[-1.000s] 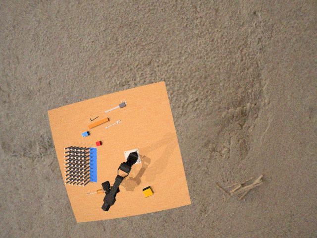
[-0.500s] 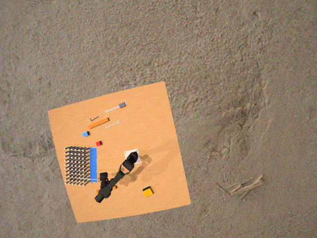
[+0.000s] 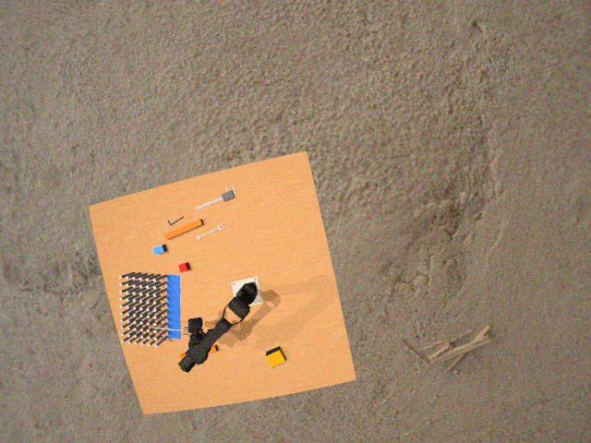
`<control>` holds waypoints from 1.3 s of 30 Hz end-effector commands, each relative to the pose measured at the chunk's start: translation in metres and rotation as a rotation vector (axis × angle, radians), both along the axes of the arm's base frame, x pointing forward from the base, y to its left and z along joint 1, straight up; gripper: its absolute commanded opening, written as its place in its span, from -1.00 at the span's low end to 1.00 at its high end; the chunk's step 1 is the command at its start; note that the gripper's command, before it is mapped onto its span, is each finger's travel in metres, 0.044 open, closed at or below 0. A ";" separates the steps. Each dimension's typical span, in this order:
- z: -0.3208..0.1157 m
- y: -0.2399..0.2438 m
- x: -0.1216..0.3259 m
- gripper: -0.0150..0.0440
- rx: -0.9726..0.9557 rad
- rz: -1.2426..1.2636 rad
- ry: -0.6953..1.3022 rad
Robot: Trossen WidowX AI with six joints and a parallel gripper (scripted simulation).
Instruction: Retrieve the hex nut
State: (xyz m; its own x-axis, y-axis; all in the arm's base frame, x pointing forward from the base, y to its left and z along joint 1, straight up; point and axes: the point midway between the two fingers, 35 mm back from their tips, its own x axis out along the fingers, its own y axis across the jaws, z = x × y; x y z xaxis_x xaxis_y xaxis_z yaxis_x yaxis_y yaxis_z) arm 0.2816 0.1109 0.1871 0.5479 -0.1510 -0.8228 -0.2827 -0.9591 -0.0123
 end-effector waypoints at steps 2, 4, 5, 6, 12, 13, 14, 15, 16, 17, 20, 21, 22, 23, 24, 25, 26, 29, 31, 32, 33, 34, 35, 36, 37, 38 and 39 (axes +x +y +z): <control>-0.026 0.001 0.003 -0.49 -0.003 -0.009 -0.002; -0.036 0.001 0.004 -0.49 -0.003 -0.009 -0.002; -0.041 0.001 0.004 -0.49 -0.002 -0.009 -0.002; -0.045 0.001 0.004 -0.49 -0.002 -0.009 -0.002; -0.074 0.000 0.003 -0.49 -0.003 -0.010 -0.002; -0.078 0.000 0.003 -0.49 -0.003 -0.010 -0.002; -0.083 0.000 0.002 -0.49 -0.003 -0.010 -0.003; -0.088 -0.001 0.002 -0.49 -0.003 -0.009 -0.003; -0.092 -0.001 0.001 -0.49 -0.003 -0.009 -0.003; -0.097 -0.002 0.000 -0.49 -0.003 -0.009 -0.003; -0.110 -0.004 -0.002 -0.49 -0.003 -0.009 -0.003; -0.115 -0.004 -0.003 -0.49 -0.003 -0.009 -0.003; -0.119 -0.005 -0.005 -0.49 -0.003 -0.009 -0.003; -0.123 -0.006 -0.005 -0.49 -0.003 -0.009 -0.003; -0.125 -0.006 -0.006 -0.49 -0.003 -0.009 -0.003; -0.125 -0.006 -0.006 -0.49 -0.003 -0.009 -0.003; -0.125 -0.006 -0.006 -0.49 -0.003 -0.009 -0.003; -0.125 -0.006 -0.005 -0.49 -0.003 -0.009 -0.003; -0.125 -0.006 -0.004 -0.49 -0.003 -0.009 -0.003; -0.125 -0.007 -0.003 -0.49 -0.003 -0.009 -0.003; -0.125 -0.007 -0.003 -0.49 -0.003 -0.008 -0.003; -0.125 -0.007 -0.002 -0.49 -0.003 -0.008 -0.003; -0.125 -0.007 -0.001 -0.49 -0.003 -0.008 -0.003; -0.125 -0.007 0.000 -0.49 -0.003 -0.008 -0.003; -0.125 -0.007 0.001 -0.49 -0.003 -0.008 -0.003; -0.125 -0.008 0.001 -0.49 -0.003 -0.008 -0.003; -0.125 -0.008 0.002 -0.49 -0.003 -0.008 -0.003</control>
State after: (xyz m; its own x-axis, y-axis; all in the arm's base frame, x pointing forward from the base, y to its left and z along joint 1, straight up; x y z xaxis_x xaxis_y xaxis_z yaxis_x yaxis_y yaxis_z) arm 0.2796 0.1032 0.0614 0.5453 -0.1600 -0.8228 -0.2943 -0.9557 -0.0092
